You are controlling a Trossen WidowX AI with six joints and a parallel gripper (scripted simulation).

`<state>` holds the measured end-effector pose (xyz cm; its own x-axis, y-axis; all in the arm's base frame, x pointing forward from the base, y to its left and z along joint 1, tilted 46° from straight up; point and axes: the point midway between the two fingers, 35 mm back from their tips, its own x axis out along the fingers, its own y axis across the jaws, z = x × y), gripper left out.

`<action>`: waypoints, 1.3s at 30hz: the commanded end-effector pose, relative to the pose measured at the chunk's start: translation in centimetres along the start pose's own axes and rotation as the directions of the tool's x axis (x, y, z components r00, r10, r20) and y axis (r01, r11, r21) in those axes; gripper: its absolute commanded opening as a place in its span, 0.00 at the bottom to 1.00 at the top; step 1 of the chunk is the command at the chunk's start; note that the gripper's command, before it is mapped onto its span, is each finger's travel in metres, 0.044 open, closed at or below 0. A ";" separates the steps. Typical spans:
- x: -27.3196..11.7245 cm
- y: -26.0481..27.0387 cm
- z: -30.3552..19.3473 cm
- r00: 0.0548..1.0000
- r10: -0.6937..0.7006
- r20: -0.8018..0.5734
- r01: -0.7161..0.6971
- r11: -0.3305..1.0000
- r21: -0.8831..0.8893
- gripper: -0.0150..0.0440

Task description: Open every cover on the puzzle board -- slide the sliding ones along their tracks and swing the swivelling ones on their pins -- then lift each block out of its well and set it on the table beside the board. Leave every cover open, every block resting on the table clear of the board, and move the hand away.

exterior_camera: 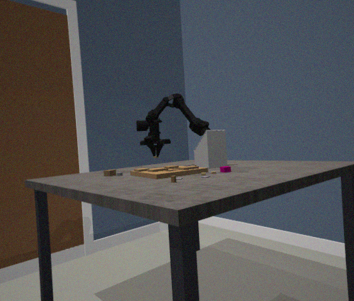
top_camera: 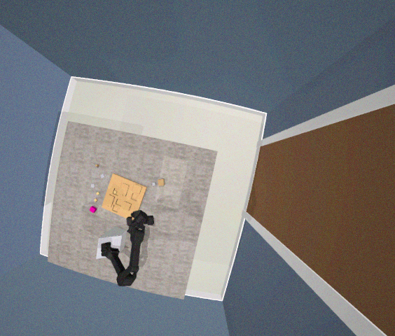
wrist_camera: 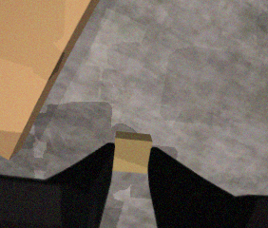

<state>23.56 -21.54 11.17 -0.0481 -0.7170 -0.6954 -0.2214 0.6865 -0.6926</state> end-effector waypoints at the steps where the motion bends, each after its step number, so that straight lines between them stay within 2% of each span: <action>1: 0.8 0.2 0.0 1.000 0.008 -0.003 -0.008 1.000 -0.007 0.39; 39: 7.0 0.2 -0.5 1.000 0.001 -0.005 -0.001 1.000 -0.009 0.39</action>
<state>22.93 -26.18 6.82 -0.0496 -0.7216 -0.6905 -0.2235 0.6819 -0.6965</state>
